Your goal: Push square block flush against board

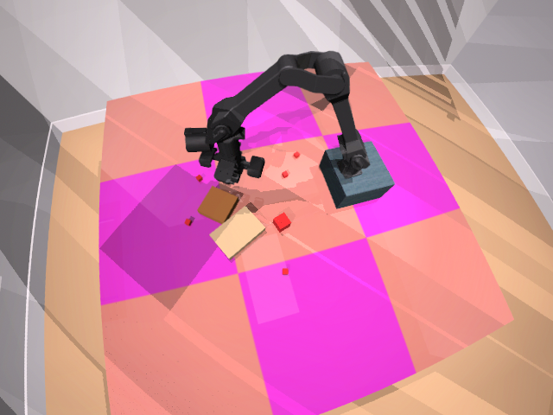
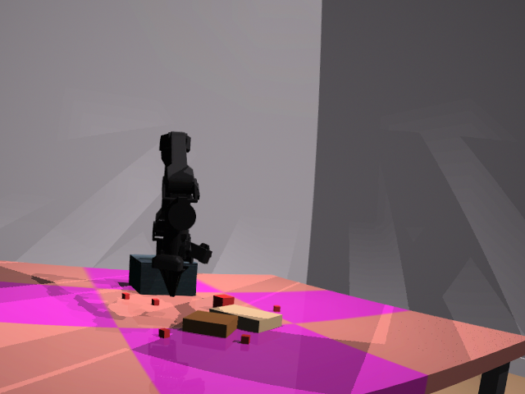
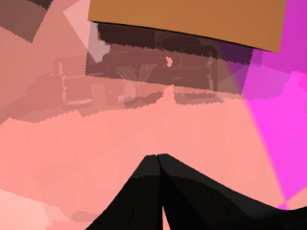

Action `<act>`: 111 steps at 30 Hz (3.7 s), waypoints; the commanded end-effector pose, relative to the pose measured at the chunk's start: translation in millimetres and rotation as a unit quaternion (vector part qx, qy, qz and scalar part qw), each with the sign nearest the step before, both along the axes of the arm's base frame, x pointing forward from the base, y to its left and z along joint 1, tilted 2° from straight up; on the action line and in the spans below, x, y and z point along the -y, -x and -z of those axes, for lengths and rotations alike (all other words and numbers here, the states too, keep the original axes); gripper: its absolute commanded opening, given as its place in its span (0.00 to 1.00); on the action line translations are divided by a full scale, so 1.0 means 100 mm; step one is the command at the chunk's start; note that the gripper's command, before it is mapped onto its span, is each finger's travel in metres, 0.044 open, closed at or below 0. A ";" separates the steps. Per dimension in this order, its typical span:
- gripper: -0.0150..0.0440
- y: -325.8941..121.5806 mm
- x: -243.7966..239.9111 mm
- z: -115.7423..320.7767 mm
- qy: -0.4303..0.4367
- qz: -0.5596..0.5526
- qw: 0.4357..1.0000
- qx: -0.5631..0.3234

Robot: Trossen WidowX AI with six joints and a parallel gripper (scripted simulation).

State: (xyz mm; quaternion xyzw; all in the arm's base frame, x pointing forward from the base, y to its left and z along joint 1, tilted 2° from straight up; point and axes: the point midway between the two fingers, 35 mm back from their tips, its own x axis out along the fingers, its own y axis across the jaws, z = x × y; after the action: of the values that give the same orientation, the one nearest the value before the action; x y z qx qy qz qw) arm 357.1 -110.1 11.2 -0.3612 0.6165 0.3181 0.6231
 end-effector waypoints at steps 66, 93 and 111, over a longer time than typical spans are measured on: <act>0.25 -1.03 0.15 0.47 -0.034 0.773 0.632 0.041; 0.25 -0.91 -0.02 0.49 -0.034 0.773 0.632 0.041; 0.25 -0.83 -0.14 0.50 -0.034 0.773 0.632 0.040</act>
State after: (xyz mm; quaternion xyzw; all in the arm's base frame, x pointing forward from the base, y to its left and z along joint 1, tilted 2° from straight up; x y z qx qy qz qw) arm 442.2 -101.7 -39.0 0.2554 0.6323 -0.2754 0.6776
